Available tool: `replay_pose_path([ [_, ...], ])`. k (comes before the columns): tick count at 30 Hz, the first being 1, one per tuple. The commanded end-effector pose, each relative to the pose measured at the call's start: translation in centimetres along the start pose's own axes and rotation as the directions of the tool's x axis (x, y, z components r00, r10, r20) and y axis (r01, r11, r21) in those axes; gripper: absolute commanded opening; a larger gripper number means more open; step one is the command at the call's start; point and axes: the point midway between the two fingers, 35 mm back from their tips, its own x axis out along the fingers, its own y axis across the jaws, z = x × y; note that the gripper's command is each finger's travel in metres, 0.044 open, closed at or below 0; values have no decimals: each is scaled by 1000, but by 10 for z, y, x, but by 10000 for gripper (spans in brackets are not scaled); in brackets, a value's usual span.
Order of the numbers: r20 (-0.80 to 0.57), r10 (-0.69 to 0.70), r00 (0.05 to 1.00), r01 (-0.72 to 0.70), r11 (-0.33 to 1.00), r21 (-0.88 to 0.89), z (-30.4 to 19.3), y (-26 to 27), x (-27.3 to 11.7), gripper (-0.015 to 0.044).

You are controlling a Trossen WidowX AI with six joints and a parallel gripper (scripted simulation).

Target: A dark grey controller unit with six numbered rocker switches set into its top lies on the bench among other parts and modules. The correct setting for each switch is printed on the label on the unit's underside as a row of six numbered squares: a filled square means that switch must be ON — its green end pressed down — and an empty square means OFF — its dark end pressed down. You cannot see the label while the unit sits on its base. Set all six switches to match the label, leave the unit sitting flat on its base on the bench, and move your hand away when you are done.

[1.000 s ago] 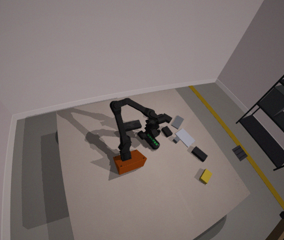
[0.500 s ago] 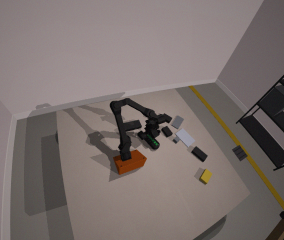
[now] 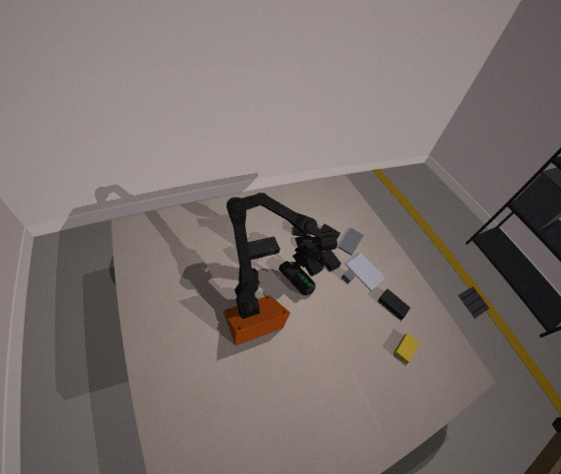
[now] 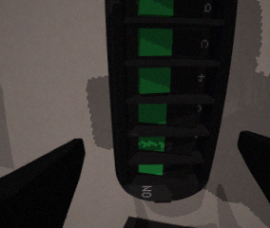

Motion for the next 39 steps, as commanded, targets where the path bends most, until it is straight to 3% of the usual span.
replay_pose_path([
  [1,-4,-2,1000,2,1000,5,25,-4,-17,440],
  [19,-4,-2,1000,2,1000,5,25,-4,-17,440],
  [26,7,-6,1000,5,999,34,76,-6,-39,440],
  [39,8,-6,1000,5,999,35,78,-6,-27,440],
])
